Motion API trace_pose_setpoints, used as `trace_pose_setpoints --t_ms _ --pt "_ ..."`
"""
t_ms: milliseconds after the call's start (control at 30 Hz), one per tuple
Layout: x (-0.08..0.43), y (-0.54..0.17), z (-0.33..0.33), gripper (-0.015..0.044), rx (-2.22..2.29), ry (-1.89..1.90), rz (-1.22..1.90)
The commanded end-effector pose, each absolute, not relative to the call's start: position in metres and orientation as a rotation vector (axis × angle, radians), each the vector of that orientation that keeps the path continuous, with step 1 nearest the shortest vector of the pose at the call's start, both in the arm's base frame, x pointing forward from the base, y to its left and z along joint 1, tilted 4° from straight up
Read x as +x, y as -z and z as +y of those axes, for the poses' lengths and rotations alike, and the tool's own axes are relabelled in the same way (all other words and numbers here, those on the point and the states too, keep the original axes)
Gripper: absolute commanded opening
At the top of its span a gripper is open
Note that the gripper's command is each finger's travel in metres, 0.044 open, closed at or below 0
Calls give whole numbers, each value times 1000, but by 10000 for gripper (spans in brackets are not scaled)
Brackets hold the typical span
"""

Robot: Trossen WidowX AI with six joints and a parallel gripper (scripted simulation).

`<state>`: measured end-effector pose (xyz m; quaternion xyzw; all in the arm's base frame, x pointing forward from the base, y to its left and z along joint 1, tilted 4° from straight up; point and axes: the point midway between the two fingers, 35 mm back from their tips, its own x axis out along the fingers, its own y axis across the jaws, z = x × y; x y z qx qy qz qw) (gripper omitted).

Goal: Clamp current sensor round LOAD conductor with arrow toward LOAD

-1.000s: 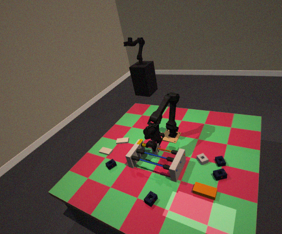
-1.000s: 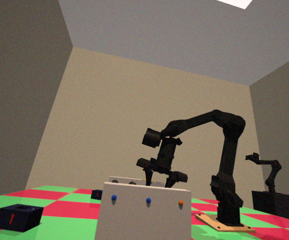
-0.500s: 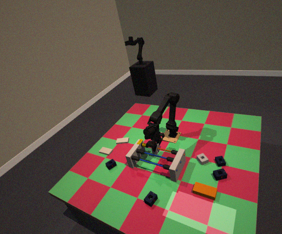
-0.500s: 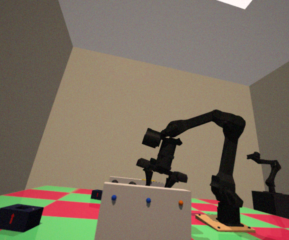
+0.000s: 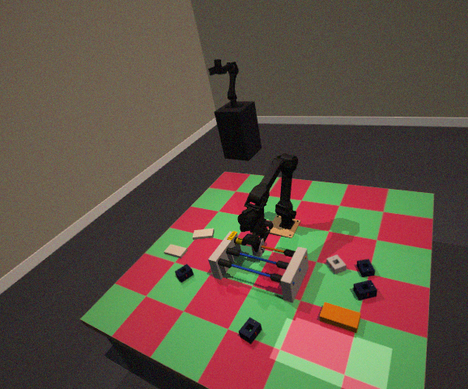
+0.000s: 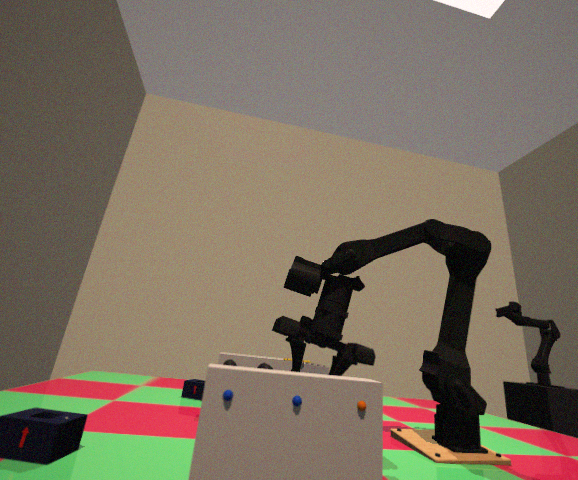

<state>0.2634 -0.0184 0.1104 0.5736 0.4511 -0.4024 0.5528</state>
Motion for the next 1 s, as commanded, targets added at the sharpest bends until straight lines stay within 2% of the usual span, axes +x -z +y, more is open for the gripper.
trace_pose_setpoints --t_ms 0,533,967 --pt "263 -111 -18 268 1356 953 1068" --pt "263 -110 -18 267 1356 951 1067" --pt "263 -110 -18 180 1356 951 1067"
